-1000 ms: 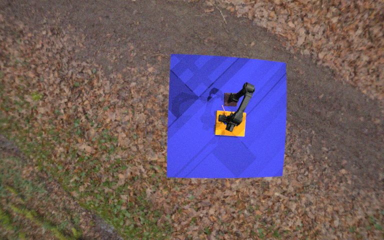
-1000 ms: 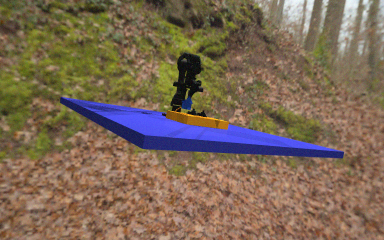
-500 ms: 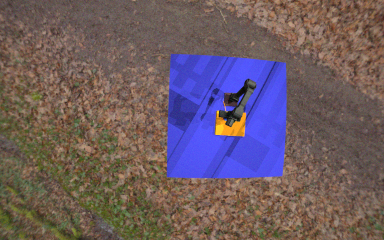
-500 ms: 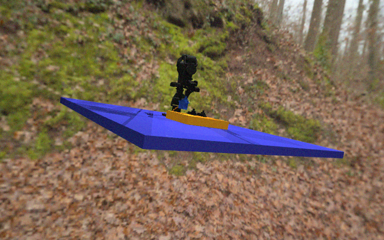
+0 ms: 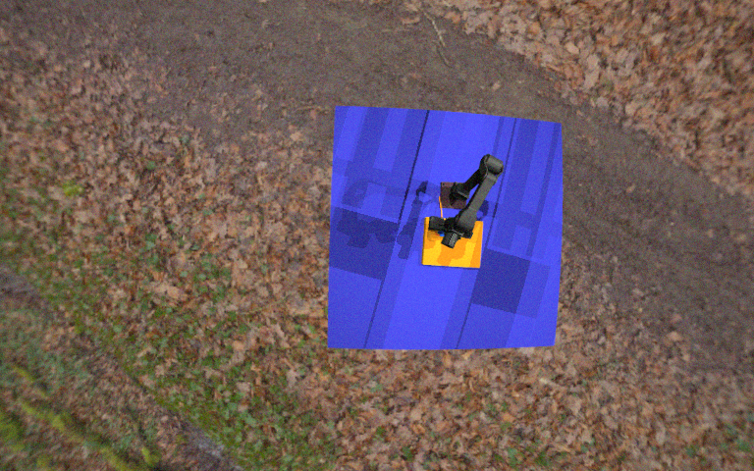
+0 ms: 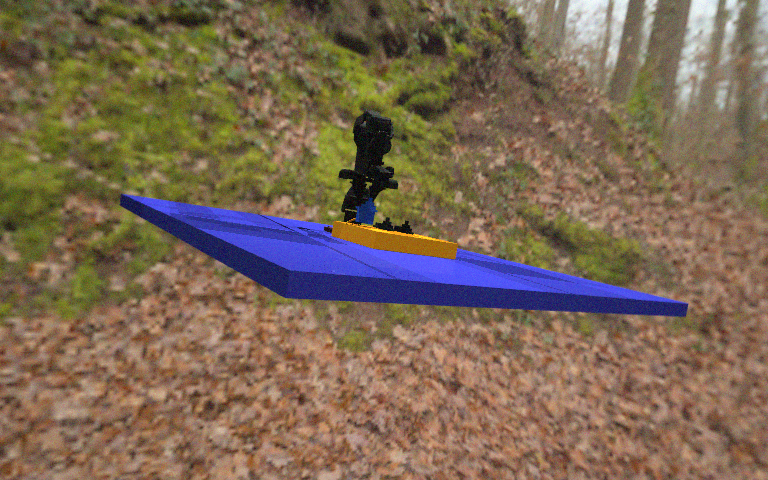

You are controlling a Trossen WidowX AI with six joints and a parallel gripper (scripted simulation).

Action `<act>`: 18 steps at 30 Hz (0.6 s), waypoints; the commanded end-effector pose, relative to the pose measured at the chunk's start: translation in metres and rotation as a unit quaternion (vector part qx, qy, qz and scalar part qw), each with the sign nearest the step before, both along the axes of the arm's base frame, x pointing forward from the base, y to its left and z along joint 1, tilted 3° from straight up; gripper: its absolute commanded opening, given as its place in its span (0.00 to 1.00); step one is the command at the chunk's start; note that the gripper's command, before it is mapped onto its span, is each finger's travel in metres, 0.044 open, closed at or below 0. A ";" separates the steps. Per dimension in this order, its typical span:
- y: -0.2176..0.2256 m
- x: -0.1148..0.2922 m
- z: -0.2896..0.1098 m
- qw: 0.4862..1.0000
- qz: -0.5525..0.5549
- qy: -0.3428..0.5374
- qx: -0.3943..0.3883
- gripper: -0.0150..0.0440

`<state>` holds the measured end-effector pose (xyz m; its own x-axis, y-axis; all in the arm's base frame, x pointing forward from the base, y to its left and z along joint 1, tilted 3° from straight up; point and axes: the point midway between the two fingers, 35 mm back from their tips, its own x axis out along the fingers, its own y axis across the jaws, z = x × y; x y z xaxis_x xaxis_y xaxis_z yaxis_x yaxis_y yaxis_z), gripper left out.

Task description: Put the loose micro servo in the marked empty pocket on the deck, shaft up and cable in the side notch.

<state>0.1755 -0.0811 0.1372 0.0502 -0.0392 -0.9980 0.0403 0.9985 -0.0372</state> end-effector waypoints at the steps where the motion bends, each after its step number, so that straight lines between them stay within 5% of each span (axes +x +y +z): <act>1: 0.001 0.000 -0.001 1.000 0.002 -0.002 0.002 0.25; 18: 0.000 0.001 -0.008 1.000 0.002 -0.002 0.002 0.25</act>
